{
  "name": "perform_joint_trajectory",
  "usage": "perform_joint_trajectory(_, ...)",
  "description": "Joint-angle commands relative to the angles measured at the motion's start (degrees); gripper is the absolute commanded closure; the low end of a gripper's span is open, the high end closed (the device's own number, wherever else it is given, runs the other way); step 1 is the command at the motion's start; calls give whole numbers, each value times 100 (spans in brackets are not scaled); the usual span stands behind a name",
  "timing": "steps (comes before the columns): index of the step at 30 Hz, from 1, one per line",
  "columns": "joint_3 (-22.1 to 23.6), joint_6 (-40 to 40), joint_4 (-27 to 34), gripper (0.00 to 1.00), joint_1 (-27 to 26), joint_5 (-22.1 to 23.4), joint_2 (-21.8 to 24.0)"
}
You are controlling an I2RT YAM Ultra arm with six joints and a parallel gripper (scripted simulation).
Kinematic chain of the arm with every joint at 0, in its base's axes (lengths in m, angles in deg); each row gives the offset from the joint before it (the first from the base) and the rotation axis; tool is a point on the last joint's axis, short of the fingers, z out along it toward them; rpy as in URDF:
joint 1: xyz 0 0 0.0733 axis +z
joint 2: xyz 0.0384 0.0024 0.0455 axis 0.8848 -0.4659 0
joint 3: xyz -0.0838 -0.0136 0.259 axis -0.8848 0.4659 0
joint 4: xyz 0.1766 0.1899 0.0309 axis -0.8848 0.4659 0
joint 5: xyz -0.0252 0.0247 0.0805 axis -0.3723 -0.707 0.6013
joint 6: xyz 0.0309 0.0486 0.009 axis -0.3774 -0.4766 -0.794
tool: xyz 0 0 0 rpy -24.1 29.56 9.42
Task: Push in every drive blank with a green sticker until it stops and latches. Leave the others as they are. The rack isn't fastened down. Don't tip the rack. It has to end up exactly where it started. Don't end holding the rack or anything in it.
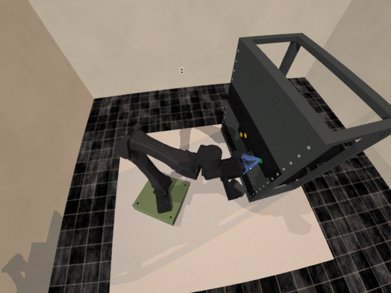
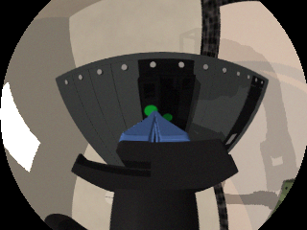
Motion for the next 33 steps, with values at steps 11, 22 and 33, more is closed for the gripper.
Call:
perform_joint_trajectory(11,-522,98,-102,100,241,-266,-239)
perform_joint_trajectory(22,-531,102,-97,100,244,-270,-222)
perform_joint_trajectory(33,-539,102,-92,100,248,-274,-248)
